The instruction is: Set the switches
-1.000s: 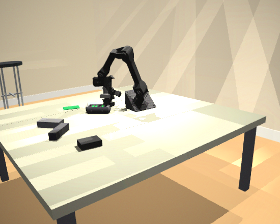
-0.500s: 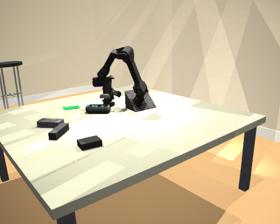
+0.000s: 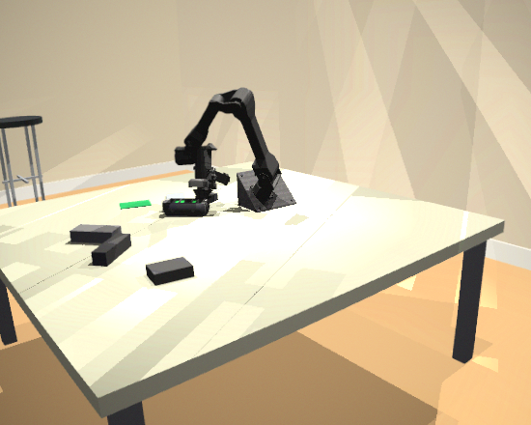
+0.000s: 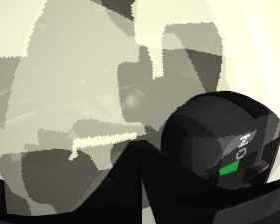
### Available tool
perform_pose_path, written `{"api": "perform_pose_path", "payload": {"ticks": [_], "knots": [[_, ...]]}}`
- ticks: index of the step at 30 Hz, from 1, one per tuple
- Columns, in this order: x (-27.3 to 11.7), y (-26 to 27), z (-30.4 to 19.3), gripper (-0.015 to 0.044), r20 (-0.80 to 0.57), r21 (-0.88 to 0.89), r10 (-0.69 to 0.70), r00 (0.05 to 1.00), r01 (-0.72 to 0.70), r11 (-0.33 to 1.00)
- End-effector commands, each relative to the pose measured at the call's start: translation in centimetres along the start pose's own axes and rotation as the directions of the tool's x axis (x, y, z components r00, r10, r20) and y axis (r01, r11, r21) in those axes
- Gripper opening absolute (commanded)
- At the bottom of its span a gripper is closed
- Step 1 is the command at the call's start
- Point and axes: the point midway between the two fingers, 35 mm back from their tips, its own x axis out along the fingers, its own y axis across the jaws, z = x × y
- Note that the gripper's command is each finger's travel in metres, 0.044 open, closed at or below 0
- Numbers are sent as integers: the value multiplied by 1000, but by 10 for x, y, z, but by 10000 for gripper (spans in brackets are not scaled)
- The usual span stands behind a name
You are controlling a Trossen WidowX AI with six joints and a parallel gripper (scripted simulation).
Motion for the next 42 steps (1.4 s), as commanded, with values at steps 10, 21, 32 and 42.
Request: {"api": "perform_pose_path", "payload": {"ticks": [10,21,32,42], "knots": [[4,-17,-1,0,-4,-8,-3,1000,3,1000],[8,-30,-3,0,-4,-8,-4,1000,4,1000],[12,-41,-6,0,-3,-8,-5,1000,5,1000],[15,-52,-10,0,-3,-8,-5,1000,5,1000]]}}
